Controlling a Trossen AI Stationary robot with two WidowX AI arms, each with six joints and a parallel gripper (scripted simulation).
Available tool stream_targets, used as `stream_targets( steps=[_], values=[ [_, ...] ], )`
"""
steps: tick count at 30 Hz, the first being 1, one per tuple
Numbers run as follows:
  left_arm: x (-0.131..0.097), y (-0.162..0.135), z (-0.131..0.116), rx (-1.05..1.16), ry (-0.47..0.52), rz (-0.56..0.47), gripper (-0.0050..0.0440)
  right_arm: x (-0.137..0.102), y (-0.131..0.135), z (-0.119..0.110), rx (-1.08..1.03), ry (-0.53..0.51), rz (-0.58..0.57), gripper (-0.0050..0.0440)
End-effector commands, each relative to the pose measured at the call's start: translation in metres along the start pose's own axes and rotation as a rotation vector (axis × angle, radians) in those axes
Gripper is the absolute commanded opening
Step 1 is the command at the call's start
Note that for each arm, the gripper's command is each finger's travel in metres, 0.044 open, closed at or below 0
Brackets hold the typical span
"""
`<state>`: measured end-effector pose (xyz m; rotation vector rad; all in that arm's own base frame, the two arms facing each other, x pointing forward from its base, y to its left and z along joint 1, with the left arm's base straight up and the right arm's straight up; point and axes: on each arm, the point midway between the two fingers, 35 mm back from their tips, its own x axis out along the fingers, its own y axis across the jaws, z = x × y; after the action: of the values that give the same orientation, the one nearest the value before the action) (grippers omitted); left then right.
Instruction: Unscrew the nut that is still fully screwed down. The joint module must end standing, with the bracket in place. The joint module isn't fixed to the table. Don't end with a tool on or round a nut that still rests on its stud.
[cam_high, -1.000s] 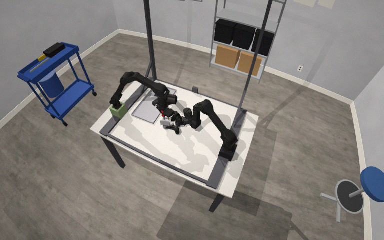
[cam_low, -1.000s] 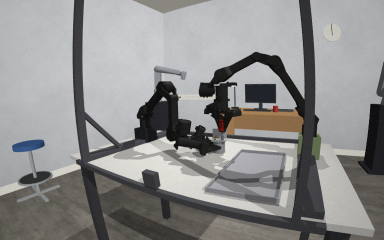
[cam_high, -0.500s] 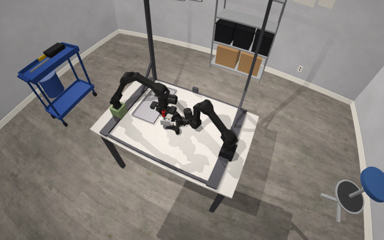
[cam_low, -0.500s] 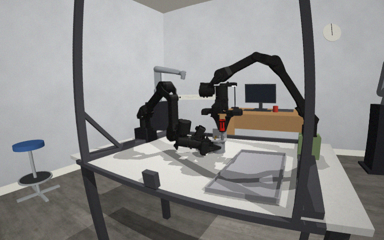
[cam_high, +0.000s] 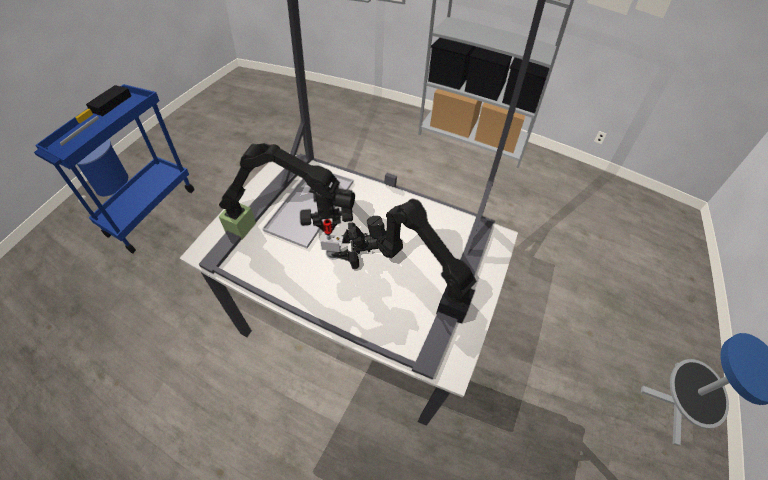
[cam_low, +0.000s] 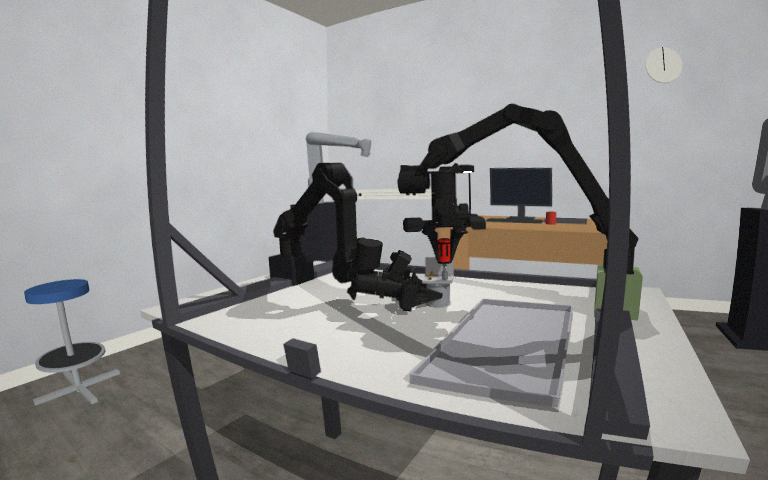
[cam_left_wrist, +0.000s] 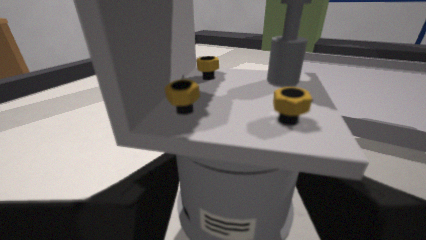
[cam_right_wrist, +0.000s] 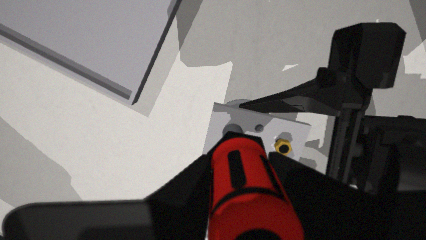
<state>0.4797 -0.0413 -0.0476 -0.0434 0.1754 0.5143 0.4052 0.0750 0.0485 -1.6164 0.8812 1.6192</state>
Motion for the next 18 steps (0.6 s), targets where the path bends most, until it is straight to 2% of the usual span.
stream_targets(
  steps=[1,18],
  values=[
    [0.0034,-0.0042,0.0157,-0.027,-0.027,-0.003,0.0245,-0.0029,-0.0018,-0.0033,-0.062,0.013,-0.011,0.013],
    [0.0034,-0.0042,0.0157,-0.027,-0.027,-0.003,0.0245,-0.0027,-0.0015,-0.0032,-0.205,0.013,-0.009,0.013]
  ],
)
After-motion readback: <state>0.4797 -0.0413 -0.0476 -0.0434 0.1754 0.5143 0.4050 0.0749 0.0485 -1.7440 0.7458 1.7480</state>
